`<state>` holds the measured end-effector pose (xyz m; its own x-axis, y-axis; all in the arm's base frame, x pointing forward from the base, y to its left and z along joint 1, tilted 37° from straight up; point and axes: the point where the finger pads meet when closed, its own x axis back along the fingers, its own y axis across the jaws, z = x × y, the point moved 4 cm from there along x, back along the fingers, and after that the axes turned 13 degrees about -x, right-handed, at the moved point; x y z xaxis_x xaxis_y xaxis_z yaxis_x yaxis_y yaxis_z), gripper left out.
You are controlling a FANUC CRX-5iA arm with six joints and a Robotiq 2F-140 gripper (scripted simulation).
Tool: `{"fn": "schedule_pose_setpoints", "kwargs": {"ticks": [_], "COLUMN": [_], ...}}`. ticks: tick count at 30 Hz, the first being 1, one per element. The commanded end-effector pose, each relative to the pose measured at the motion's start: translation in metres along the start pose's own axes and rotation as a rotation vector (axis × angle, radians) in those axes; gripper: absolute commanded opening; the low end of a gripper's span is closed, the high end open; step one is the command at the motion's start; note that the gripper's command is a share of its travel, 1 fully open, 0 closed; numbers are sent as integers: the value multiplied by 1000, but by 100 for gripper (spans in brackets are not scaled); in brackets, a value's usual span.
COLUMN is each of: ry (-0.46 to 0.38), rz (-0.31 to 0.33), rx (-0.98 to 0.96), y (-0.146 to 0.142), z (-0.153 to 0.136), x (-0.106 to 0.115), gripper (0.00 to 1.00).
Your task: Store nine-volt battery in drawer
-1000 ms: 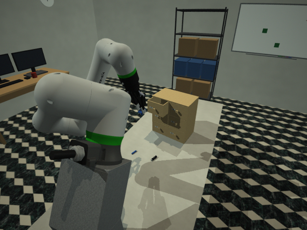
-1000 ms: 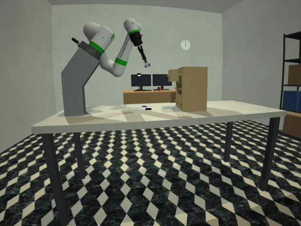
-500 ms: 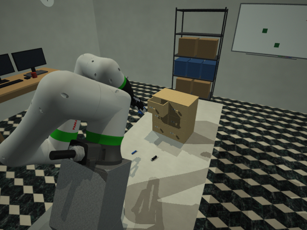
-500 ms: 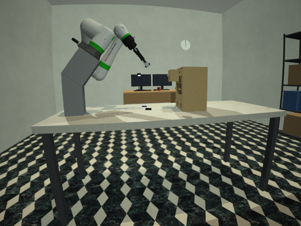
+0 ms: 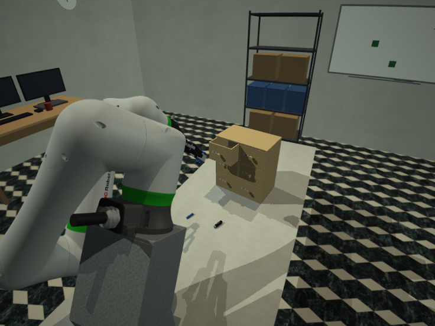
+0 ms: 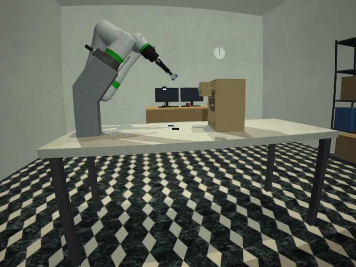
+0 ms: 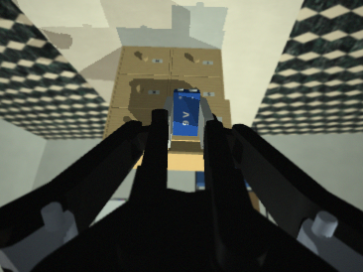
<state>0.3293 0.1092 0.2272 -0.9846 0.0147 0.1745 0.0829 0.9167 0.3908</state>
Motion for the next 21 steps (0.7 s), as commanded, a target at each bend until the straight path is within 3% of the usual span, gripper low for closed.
{"fn": "schedule_pose_setpoints", "kwargs": {"ticks": [1, 21], "ry": [-14, -14], "rz": [2, 2], "rx": [-2, -2], "y": [0, 1], "z": [1, -4], "x": [0, -5], "gripper": [14, 14]}}
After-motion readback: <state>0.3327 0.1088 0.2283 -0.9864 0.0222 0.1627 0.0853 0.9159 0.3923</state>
